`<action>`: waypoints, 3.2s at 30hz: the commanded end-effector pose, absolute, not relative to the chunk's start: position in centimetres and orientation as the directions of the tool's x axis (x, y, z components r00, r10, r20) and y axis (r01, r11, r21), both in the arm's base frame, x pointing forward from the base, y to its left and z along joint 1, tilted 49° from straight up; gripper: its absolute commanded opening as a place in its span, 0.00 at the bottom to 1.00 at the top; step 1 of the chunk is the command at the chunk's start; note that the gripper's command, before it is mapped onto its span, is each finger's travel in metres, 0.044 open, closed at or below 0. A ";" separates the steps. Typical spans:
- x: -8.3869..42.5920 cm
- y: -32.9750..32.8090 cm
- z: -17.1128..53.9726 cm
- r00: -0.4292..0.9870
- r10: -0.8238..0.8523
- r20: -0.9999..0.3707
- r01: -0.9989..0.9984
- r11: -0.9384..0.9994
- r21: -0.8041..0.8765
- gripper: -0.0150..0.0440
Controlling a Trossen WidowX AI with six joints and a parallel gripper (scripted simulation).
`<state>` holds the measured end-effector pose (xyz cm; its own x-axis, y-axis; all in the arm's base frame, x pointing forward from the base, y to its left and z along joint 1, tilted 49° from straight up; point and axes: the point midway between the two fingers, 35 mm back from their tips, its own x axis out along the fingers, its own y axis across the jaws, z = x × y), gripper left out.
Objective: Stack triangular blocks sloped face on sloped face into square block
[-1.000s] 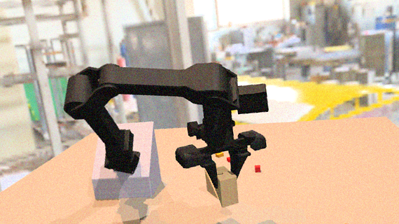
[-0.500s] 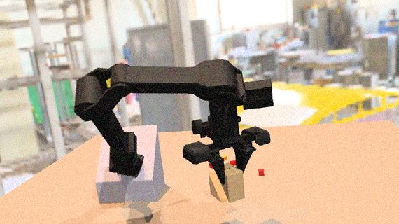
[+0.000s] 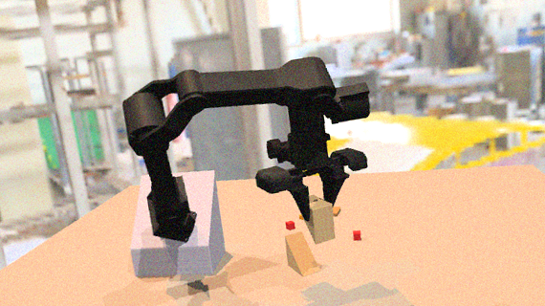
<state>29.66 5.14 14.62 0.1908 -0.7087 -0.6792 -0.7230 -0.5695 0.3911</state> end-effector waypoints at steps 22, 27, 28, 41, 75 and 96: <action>27.0 7.3 8.9 0.187 -0.720 -0.668 -0.726 -0.560 0.400 0.25; 26.8 6.2 7.1 0.187 -0.720 -0.668 -0.727 -0.559 0.399 0.25; 26.7 6.0 6.8 0.187 -0.720 -0.668 -0.727 -0.559 0.399 0.25; 26.5 3.8 3.3 0.188 -0.722 -0.666 -0.726 -0.559 0.401 0.25; 26.8 3.3 2.6 0.197 -0.726 -0.659 -0.724 -0.561 0.402 0.25; 26.6 2.6 1.4 0.197 -0.726 -0.659 -0.724 -0.560 0.401 0.25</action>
